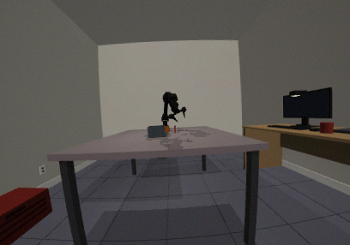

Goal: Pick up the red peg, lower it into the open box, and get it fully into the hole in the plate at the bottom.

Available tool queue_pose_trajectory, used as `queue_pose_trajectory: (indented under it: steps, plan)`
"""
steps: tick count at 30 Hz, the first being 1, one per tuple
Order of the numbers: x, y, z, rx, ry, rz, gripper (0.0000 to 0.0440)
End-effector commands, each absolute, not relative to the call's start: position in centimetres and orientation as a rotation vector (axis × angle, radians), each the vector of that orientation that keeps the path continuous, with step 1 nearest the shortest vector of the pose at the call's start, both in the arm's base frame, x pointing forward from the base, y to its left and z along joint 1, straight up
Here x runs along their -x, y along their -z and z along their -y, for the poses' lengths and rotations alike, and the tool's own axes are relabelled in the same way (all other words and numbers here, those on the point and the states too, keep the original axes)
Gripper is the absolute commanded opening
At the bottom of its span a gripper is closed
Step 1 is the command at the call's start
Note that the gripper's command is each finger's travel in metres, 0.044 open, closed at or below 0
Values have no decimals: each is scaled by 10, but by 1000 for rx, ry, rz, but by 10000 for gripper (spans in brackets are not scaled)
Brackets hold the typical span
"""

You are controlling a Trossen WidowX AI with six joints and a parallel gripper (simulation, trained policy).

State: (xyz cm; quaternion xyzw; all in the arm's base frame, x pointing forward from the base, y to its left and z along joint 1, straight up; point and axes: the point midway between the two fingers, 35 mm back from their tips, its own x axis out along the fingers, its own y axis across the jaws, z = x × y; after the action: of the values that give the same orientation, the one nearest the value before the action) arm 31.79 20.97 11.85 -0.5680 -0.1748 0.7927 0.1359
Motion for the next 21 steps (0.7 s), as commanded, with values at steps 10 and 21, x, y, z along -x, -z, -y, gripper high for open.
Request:
queue_pose_trajectory:
  steps: [10, 21]
  plan:
    - [-312, -154, -211, 1700, -2124, 88, 440]
    - [-275, -170, -210, 1565, -1968, -359, 440]
